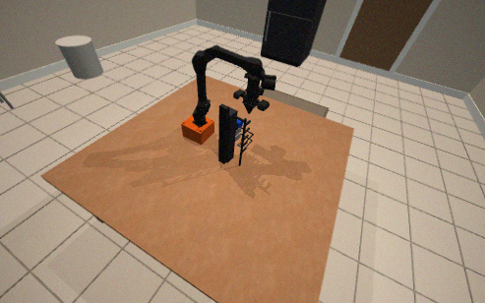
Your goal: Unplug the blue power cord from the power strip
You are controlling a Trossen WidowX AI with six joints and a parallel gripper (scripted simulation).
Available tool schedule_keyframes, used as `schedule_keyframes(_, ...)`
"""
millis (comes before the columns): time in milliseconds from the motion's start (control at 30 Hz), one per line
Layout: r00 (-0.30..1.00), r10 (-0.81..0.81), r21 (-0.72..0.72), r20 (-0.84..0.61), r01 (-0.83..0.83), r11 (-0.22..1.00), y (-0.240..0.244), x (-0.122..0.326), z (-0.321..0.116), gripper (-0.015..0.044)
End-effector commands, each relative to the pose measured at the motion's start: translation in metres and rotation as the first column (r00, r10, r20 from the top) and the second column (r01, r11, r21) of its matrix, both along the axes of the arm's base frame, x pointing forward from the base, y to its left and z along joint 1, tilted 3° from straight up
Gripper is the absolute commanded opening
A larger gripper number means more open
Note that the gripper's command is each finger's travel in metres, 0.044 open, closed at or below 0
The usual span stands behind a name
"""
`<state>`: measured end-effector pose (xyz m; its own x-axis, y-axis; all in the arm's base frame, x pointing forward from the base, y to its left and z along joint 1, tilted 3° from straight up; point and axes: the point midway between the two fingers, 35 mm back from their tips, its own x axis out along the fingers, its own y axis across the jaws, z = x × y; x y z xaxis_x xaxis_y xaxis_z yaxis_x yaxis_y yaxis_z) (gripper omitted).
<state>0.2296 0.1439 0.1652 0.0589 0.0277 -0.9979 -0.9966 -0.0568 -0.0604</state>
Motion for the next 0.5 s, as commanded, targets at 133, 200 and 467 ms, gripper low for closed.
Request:
schedule_keyframes(133, 1.0, -0.005, -0.002, 0.003, 0.005, 1.0, -0.0007, -0.002, 0.0003, 0.0)
schedule_keyframes(200, 1.0, -0.005, -0.002, 0.003, 0.005, 1.0, -0.0007, -0.0022, -0.0001, 0.0)
schedule_keyframes(467, 1.0, -0.005, -0.002, 0.003, 0.005, 1.0, -0.0007, -0.0017, -0.0015, 0.0)
